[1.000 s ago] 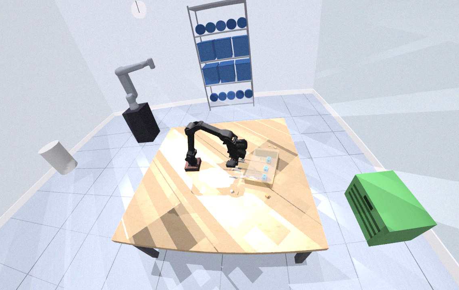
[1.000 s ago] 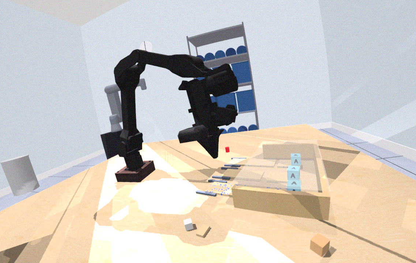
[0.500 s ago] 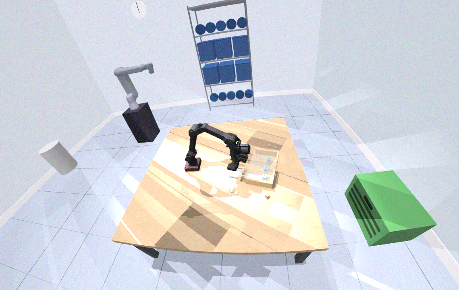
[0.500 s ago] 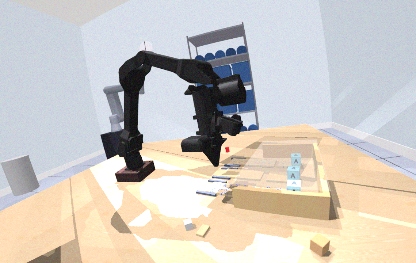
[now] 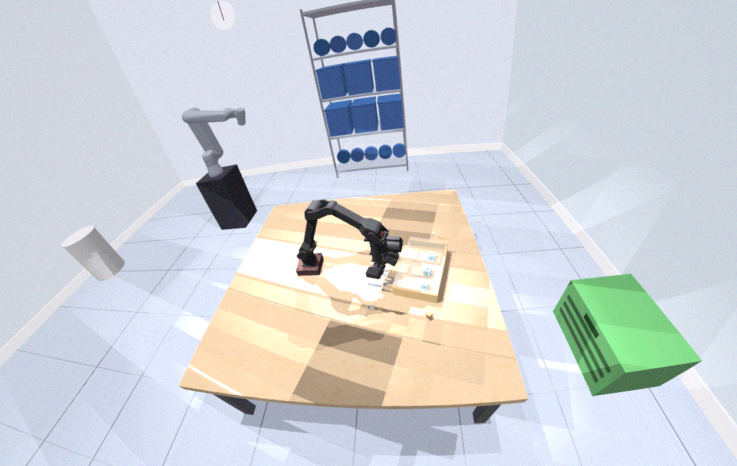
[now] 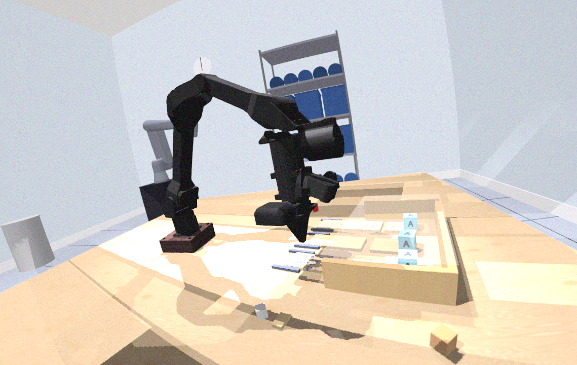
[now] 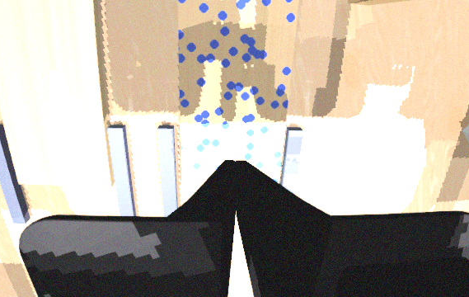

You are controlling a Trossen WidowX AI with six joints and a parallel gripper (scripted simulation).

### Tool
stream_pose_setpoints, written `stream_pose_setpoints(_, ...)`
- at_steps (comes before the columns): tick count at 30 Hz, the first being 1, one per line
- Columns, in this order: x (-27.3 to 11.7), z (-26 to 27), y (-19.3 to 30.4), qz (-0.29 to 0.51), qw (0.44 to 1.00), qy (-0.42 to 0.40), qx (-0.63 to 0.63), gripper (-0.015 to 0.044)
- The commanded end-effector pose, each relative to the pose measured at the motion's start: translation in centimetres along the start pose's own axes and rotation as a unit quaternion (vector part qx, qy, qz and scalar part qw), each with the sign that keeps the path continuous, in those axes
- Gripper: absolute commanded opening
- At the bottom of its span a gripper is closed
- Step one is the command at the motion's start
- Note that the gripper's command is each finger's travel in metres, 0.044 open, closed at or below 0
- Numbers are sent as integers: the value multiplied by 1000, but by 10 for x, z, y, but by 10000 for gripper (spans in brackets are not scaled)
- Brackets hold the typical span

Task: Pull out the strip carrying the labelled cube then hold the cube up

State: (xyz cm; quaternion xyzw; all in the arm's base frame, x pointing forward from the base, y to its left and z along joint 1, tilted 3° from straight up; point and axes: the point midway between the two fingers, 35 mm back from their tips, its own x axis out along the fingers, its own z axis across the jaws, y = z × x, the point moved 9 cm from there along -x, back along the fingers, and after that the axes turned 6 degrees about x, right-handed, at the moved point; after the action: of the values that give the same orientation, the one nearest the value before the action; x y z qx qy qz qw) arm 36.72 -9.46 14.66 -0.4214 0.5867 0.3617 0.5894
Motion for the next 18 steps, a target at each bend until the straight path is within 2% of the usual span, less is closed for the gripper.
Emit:
stream_pose_setpoints(1,13,0,2,9,1000,-1,0,0)
stream_pose_setpoints(18,40,-3,5,9,1000,-1,0,0)
